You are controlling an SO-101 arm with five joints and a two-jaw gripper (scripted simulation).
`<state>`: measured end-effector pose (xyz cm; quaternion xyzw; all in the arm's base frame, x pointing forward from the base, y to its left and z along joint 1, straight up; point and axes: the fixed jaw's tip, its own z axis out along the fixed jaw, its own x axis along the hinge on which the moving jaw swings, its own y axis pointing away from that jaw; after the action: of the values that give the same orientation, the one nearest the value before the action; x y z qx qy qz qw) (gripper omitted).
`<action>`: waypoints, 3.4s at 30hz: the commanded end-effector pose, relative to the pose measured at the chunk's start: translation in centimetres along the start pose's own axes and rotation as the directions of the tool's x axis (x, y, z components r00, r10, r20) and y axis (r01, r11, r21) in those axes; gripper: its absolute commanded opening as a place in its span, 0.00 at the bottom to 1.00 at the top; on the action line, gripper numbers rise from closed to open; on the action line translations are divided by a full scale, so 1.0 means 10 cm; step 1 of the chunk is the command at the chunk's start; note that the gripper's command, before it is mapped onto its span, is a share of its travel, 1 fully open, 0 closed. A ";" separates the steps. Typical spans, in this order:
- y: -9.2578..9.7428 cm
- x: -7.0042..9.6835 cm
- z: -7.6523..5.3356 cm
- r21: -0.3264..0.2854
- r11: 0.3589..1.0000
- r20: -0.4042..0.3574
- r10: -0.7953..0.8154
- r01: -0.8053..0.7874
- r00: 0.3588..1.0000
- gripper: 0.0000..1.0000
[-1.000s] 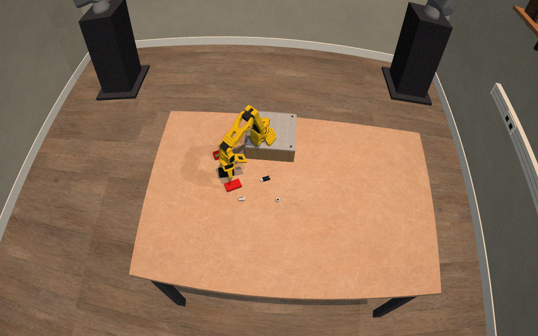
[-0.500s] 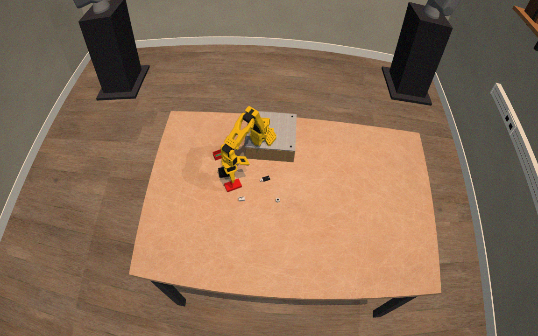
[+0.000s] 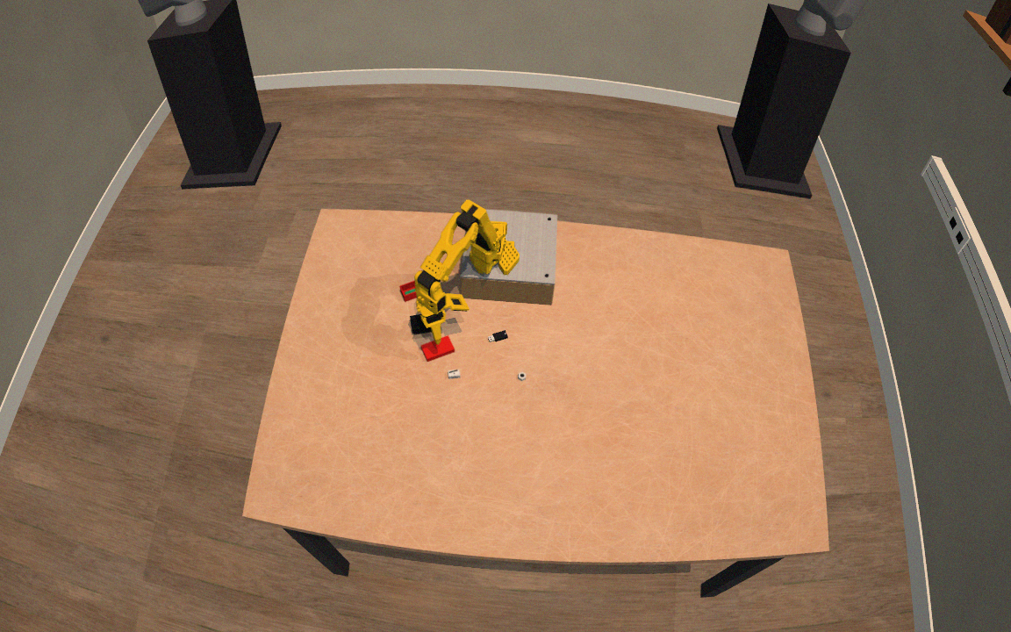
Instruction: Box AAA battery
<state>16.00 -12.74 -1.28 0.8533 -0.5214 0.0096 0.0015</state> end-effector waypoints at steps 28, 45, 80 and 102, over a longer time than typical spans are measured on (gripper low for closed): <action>-0.01 -0.09 0.08 -0.008 1.000 0.019 0.000 0.000 1.000 0.29; 0.00 -0.10 0.09 -0.008 1.000 0.019 0.000 0.000 1.000 0.29; -0.01 -0.08 0.20 -0.008 1.000 0.019 0.000 0.000 1.000 0.29; -0.01 -0.09 0.59 -0.008 1.000 0.019 0.000 0.000 1.000 0.29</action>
<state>15.53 -12.11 -6.63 0.8533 -0.5214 -0.0014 0.0006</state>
